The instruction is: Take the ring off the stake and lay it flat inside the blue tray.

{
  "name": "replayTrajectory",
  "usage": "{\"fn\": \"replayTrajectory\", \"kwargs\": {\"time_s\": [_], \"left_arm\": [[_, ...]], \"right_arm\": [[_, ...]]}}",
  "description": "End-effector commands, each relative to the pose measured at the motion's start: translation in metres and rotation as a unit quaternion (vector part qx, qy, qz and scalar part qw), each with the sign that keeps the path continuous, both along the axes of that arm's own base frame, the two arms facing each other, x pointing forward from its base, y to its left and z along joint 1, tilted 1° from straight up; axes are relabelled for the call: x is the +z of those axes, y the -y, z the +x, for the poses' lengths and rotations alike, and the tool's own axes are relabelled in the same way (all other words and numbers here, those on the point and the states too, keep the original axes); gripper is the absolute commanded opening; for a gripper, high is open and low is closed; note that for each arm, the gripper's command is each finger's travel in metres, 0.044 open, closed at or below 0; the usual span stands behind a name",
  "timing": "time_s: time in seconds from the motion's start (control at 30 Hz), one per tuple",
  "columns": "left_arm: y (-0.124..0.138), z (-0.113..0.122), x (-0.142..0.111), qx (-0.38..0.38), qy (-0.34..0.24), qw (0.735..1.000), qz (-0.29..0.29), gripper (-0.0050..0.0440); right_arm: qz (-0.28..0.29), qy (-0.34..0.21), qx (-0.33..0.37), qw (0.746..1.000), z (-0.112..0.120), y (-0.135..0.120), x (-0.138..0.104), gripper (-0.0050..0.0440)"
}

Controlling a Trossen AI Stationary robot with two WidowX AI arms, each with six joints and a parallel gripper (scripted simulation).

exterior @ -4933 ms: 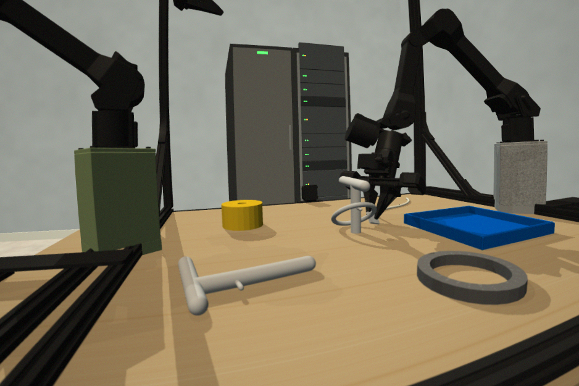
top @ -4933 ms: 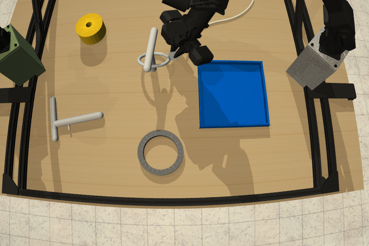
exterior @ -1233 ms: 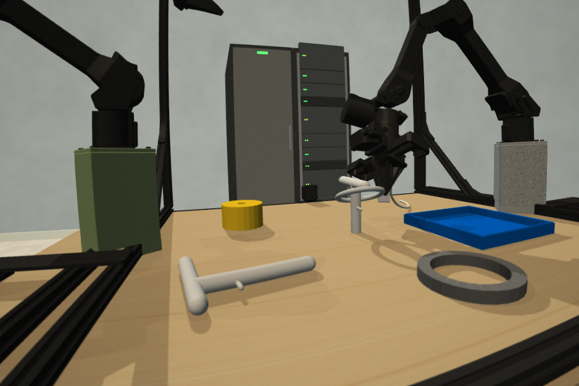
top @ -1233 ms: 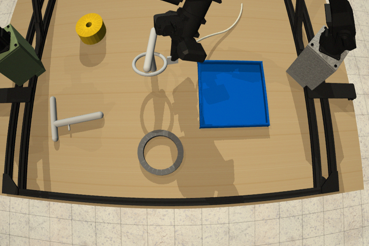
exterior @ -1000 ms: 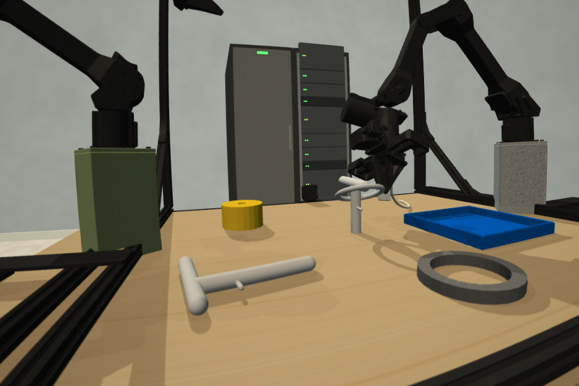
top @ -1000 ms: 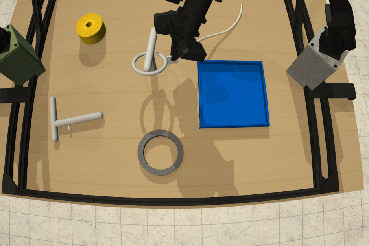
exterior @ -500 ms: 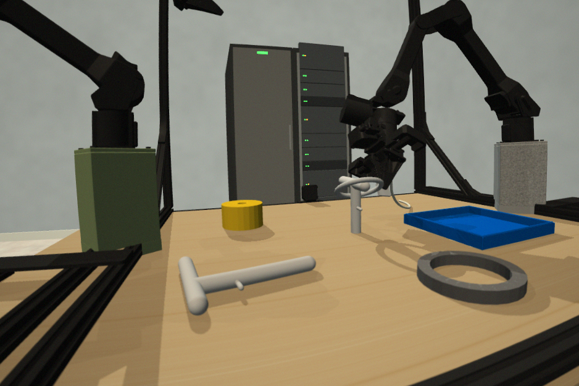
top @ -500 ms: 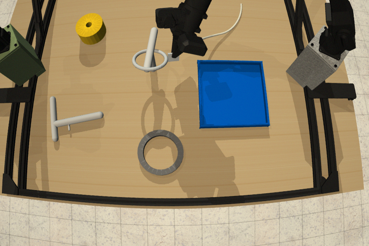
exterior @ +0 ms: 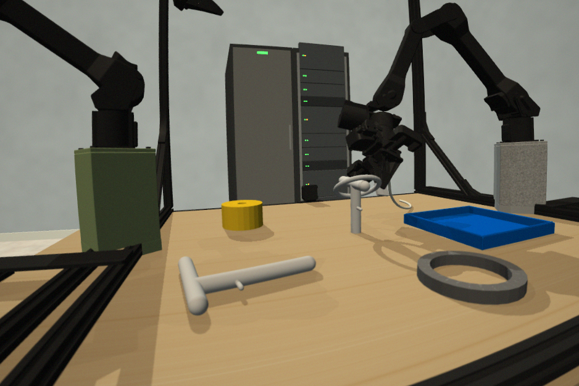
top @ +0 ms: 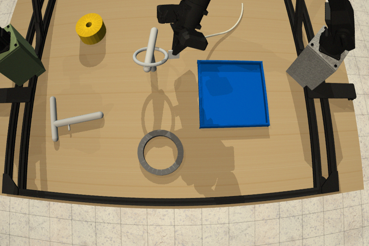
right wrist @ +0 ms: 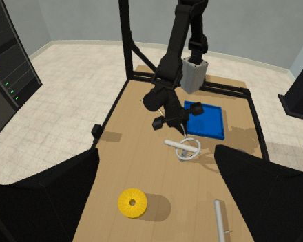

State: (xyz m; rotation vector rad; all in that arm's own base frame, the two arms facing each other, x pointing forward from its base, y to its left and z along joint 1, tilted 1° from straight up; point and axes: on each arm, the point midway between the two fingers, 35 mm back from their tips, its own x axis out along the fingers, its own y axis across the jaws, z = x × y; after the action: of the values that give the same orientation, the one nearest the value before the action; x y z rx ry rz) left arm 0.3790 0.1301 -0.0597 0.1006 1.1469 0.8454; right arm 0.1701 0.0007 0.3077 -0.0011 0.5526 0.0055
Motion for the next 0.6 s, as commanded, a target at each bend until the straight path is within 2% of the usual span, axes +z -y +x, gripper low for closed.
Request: {"fn": "replayTrajectory", "kwargs": {"time_s": [0.0, 0.57], "left_arm": [[0.001, 0.002, -0.002, 0.002, -0.001, 1.0, 0.008, 0.0], [0.012, 0.006, -0.008, 0.003, -0.012, 0.999, 0.048, 0.0]], "right_arm": [[0.0, -0.001, -0.003, 1.0, 0.0, 0.001, 0.0, 0.04], [0.0, -0.001, -0.003, 1.0, 0.0, 0.001, 0.0, 0.04]]}}
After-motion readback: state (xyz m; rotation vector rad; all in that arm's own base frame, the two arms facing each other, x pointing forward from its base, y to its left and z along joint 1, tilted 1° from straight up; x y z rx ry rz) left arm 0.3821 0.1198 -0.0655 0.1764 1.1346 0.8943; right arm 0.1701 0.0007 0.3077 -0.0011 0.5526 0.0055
